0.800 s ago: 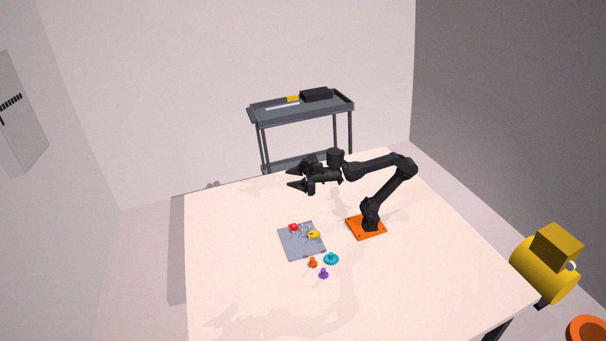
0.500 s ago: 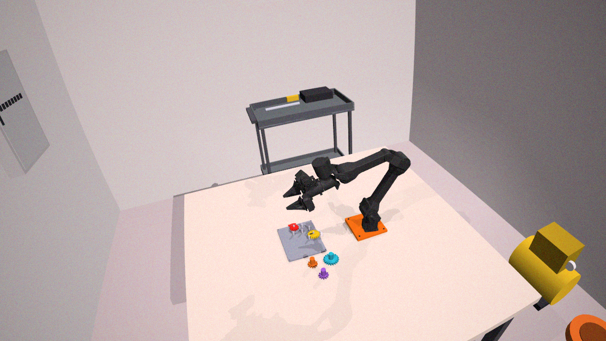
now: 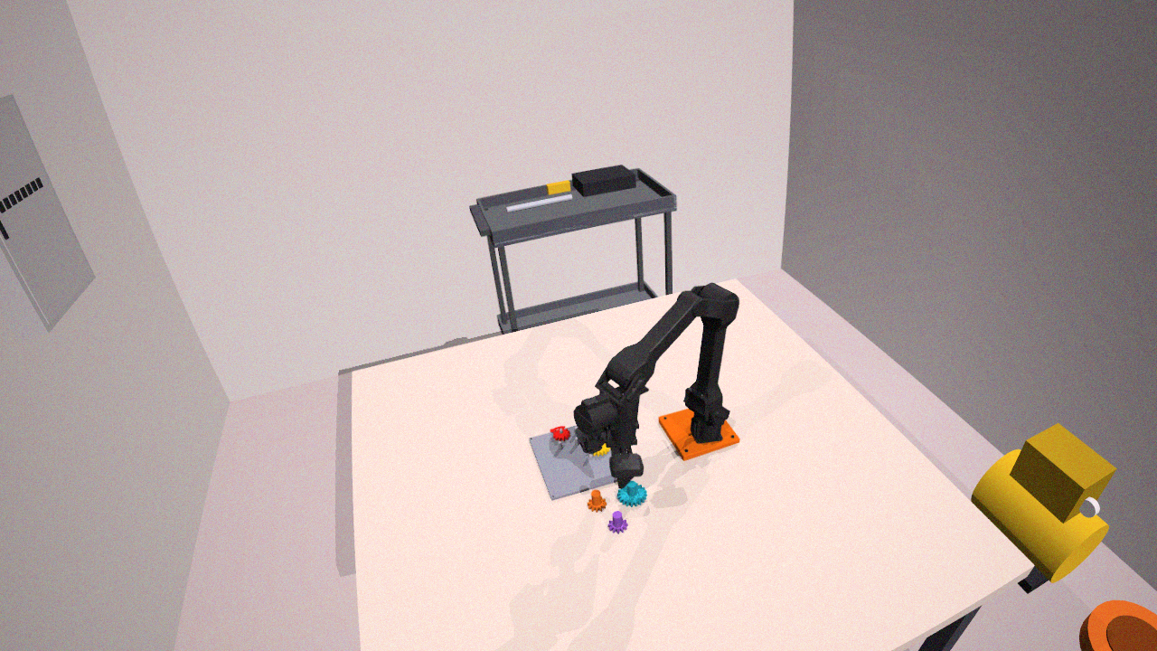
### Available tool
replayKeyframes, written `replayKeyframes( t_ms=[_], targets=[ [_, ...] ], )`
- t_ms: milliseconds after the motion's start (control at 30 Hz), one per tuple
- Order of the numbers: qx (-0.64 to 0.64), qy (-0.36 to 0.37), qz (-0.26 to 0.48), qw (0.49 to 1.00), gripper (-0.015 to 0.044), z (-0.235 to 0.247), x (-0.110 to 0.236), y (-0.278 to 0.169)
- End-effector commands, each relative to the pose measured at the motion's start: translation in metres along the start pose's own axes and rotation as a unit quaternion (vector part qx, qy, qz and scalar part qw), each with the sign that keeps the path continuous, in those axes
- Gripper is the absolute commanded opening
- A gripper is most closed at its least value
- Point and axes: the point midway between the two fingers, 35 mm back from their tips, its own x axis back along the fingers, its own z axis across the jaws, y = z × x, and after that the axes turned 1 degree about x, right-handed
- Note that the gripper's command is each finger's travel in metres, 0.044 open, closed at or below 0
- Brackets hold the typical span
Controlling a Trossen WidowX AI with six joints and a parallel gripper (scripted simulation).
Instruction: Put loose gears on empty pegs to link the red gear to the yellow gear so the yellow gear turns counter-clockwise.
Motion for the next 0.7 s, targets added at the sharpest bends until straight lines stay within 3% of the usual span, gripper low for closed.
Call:
replayKeyframes(
  t_ms=[0, 667],
  targets=[
    [-0.003, -0.033, 0.066, 0.997, 0.0440, 0.006, -0.003, -0.024],
    [-0.003, -0.033, 0.066, 0.997, 0.0440, 0.006, -0.032, -0.028]
  ],
)
